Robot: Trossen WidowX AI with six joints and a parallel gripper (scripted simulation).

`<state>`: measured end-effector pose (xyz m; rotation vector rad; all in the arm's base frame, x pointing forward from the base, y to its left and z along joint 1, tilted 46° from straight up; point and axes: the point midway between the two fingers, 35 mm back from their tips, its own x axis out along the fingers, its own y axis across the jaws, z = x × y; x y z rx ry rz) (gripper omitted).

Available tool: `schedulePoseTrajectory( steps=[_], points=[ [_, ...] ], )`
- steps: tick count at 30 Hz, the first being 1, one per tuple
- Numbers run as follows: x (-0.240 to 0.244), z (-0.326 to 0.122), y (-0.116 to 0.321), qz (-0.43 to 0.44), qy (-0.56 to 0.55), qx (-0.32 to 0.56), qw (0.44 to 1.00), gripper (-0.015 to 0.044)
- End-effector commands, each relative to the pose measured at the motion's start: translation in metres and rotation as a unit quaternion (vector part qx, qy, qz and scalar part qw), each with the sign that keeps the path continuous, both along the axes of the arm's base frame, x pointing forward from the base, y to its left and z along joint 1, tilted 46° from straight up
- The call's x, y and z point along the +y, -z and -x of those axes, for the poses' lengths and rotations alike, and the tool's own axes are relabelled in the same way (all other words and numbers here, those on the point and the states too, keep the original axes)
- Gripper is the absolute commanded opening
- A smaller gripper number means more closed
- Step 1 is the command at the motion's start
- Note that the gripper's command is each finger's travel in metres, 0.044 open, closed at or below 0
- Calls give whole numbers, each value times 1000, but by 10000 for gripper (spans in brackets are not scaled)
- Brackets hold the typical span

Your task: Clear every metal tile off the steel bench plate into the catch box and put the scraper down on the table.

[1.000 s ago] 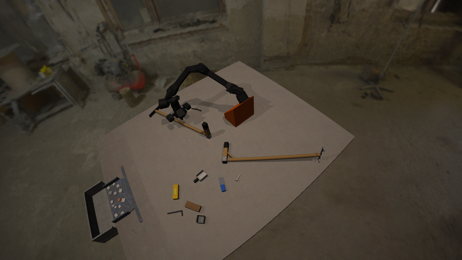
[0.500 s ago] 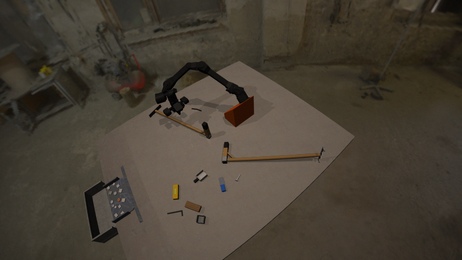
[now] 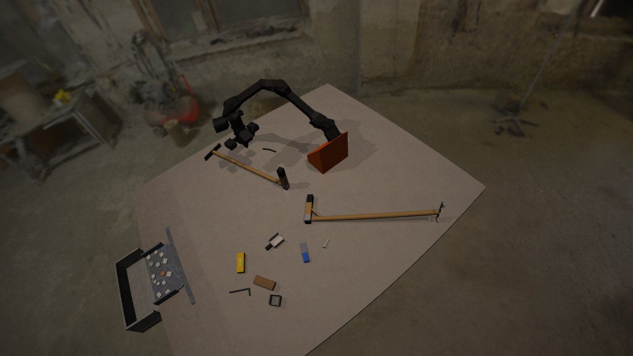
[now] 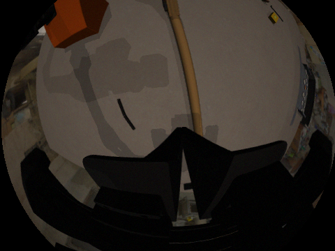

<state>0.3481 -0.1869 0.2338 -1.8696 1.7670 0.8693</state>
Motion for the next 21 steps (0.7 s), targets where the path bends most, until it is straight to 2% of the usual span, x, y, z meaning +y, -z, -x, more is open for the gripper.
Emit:
schedulePoseTrajectory(
  steps=[1, 21],
  points=[
    [10, 16, -14, 1, -25, 31, 999, 0],
    [-9, 13, 5, -2, -31, 38, 999, 0]
  ],
)
